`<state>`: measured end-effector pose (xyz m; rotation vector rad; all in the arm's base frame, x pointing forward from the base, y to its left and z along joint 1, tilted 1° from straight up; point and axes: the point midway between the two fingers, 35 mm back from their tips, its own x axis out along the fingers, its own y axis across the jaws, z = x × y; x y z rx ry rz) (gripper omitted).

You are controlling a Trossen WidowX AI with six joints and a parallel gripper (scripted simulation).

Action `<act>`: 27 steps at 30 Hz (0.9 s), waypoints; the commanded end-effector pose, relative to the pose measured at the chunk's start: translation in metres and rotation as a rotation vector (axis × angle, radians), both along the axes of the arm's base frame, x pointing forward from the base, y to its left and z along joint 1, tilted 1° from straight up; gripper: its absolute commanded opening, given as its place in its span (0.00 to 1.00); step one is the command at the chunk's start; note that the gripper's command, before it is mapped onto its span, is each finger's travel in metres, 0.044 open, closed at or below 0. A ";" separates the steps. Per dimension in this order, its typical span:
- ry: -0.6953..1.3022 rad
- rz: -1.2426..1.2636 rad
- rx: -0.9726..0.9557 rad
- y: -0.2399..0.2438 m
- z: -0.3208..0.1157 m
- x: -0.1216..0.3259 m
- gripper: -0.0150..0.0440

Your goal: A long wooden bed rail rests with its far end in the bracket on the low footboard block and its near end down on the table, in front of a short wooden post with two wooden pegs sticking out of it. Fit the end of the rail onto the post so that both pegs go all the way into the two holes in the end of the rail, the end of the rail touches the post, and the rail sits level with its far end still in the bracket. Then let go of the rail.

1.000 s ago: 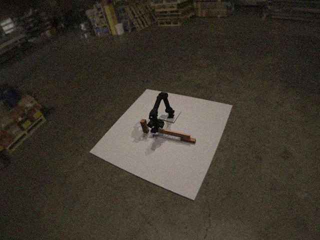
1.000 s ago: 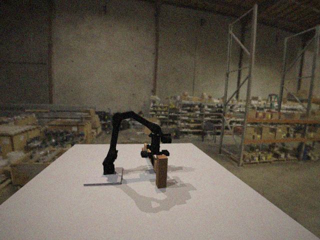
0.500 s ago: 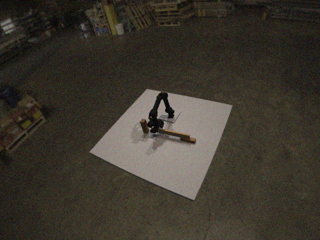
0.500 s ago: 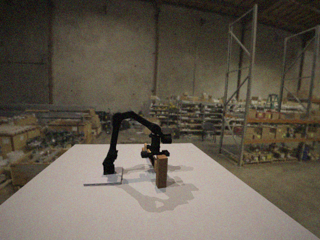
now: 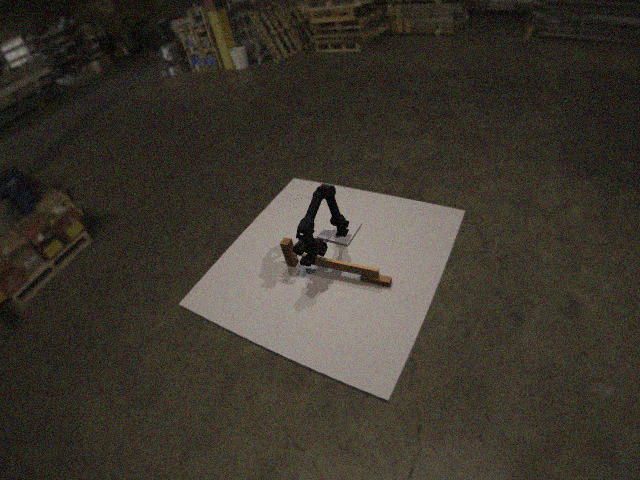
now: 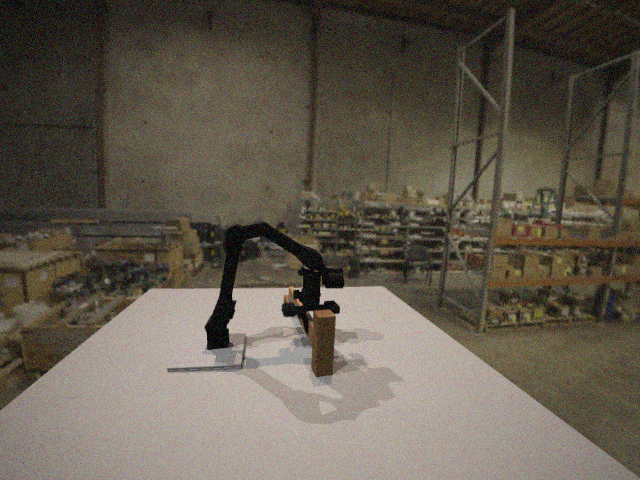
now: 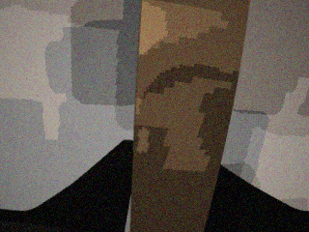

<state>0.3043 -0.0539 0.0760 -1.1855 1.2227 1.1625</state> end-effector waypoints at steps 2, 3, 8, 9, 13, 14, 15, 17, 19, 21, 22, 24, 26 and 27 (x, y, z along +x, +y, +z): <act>-0.001 0.004 -0.003 -0.002 0.001 0.000 0.25; -0.001 0.004 -0.003 -0.003 0.001 0.000 0.25; -0.001 0.004 -0.003 -0.004 0.001 0.000 0.25; -0.001 0.004 -0.003 -0.004 0.001 0.000 0.25; -0.001 0.004 -0.003 -0.006 0.002 0.000 0.25; -0.001 0.004 -0.003 -0.006 0.002 0.000 0.25; -0.001 0.004 -0.003 -0.006 0.002 0.000 0.25; -0.001 0.004 -0.003 -0.007 0.002 0.000 0.25; -0.001 0.004 -0.003 -0.008 0.003 0.000 0.25; -0.001 0.004 -0.003 -0.008 0.003 0.000 0.25; -0.001 0.004 -0.004 -0.009 0.003 0.000 0.25; -0.001 0.004 -0.004 -0.009 0.003 0.000 0.25; -0.001 0.004 -0.004 -0.010 0.002 0.000 0.25; -0.001 0.004 -0.004 -0.010 0.002 0.000 0.25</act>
